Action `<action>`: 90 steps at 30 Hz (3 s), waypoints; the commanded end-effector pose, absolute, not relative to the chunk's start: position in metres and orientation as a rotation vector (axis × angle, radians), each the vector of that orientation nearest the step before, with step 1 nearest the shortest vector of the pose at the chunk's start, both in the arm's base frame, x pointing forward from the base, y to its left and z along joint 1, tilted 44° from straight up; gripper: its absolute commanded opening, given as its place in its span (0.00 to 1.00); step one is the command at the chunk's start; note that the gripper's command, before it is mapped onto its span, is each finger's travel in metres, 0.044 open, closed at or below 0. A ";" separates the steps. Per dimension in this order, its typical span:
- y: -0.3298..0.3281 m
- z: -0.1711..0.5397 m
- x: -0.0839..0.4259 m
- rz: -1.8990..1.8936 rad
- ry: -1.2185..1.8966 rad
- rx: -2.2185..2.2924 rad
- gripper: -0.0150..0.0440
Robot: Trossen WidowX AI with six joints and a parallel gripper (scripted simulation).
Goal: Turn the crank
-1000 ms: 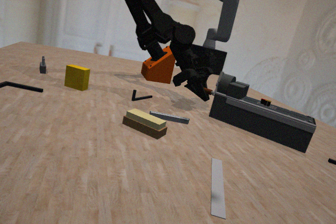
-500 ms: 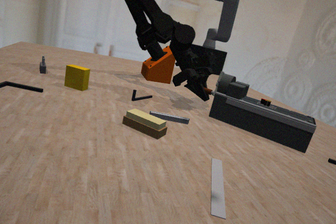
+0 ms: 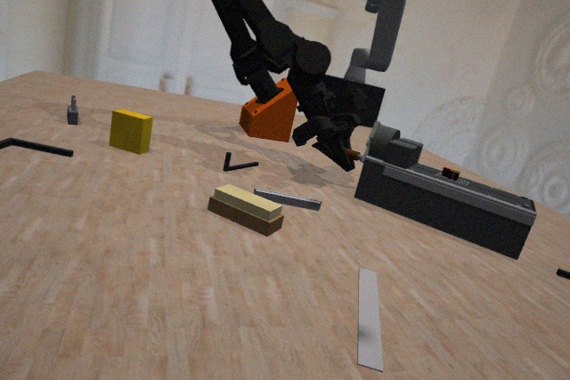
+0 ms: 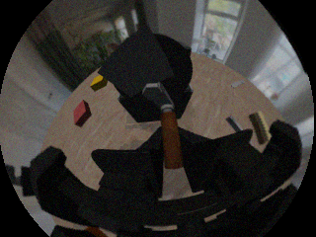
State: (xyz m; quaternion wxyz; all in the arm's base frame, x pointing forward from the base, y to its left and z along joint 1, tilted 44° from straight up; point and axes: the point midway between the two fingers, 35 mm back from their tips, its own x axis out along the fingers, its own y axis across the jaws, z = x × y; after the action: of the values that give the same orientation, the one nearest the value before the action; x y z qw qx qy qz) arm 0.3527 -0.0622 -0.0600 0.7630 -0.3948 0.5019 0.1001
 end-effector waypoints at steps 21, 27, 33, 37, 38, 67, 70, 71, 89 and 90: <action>-0.065 -0.051 0.358 0.199 1.076 -0.865 0.25; -0.065 -0.050 0.359 0.199 1.076 -0.865 0.25; -0.065 -0.049 0.359 0.199 1.076 -0.865 0.25; -0.065 -0.048 0.359 0.199 1.076 -0.865 0.25; -0.065 -0.048 0.360 0.199 1.076 -0.865 0.25; -0.062 -0.039 0.363 0.199 1.076 -0.865 0.25; -0.062 -0.037 0.364 0.199 1.076 -0.865 0.25; -0.061 -0.036 0.364 0.199 1.076 -0.865 0.25; -0.049 -0.024 0.366 0.200 1.075 -0.865 0.25; -0.048 -0.024 0.366 0.200 1.075 -0.864 0.25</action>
State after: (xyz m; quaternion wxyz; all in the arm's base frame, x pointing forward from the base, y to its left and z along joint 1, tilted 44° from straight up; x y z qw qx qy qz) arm 0.3647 -0.0536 -0.0297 0.7647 -0.3974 0.4991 0.0906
